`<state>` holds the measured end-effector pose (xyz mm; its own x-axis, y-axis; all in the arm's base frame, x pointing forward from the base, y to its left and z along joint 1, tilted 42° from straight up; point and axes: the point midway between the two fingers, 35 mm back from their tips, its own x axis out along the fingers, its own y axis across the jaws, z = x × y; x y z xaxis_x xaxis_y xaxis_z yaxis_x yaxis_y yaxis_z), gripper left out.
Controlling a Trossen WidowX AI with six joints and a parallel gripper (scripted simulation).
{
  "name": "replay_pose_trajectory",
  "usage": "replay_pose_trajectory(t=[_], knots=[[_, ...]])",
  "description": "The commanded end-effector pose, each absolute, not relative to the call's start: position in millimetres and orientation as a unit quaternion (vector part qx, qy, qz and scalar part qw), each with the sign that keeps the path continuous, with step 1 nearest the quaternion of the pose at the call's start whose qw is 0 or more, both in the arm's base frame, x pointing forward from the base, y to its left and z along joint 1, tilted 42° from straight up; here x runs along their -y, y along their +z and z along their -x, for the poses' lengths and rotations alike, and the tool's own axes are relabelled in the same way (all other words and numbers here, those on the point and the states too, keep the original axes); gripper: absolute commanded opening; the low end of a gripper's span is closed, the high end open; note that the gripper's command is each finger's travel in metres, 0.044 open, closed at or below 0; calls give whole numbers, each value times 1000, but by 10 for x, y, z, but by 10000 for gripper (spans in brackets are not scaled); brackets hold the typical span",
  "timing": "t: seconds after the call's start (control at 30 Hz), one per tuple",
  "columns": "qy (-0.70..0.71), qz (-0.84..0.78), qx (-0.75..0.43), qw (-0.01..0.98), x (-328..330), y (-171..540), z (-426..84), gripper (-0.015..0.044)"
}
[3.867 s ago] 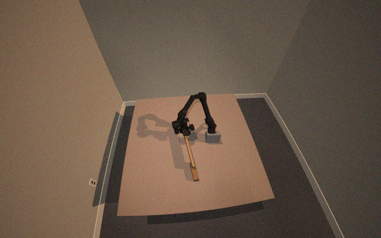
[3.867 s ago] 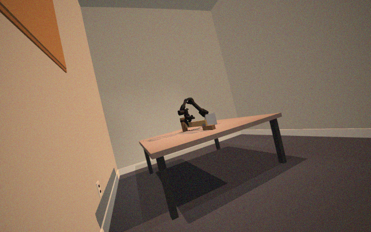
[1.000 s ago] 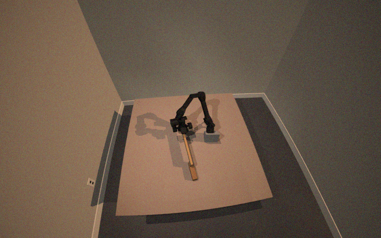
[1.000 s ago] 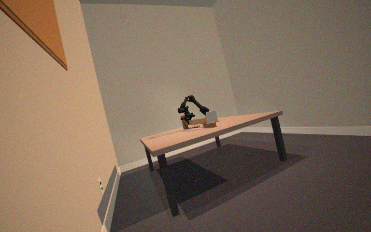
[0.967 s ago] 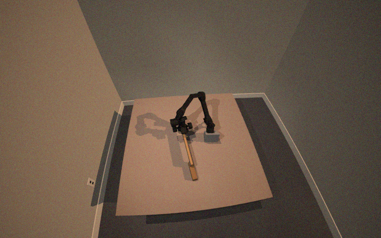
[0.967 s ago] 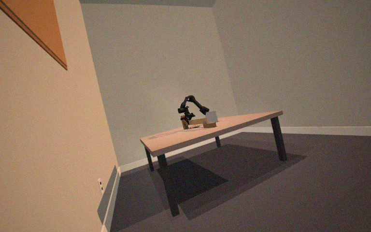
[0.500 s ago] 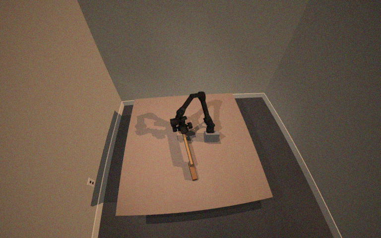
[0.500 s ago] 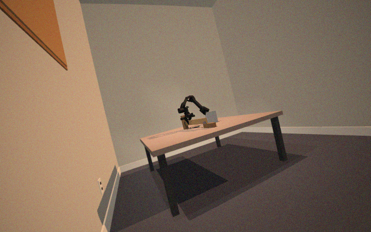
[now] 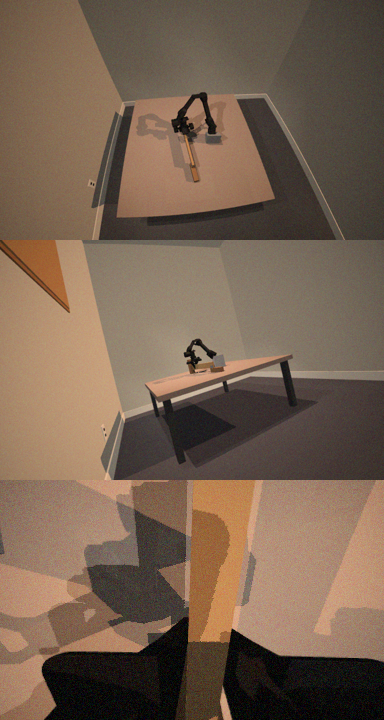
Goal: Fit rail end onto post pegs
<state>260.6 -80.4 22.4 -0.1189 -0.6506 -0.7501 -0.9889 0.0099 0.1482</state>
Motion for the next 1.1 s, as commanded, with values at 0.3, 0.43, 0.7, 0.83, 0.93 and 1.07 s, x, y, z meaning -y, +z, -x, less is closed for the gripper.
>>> replay_pose_trajectory(t=[0.3,0.43,0.7,0.83,0.93,1.07], knots=[[340,616,-666,248,826,243,-2608,26],[340,616,-666,248,826,243,-2608,131],[340,616,-666,248,826,243,-2608,341],[340,616,-666,248,826,243,-2608,440],[340,616,-666,248,826,243,-2608,440],[340,617,-665,248,667,250,-2618,440]])
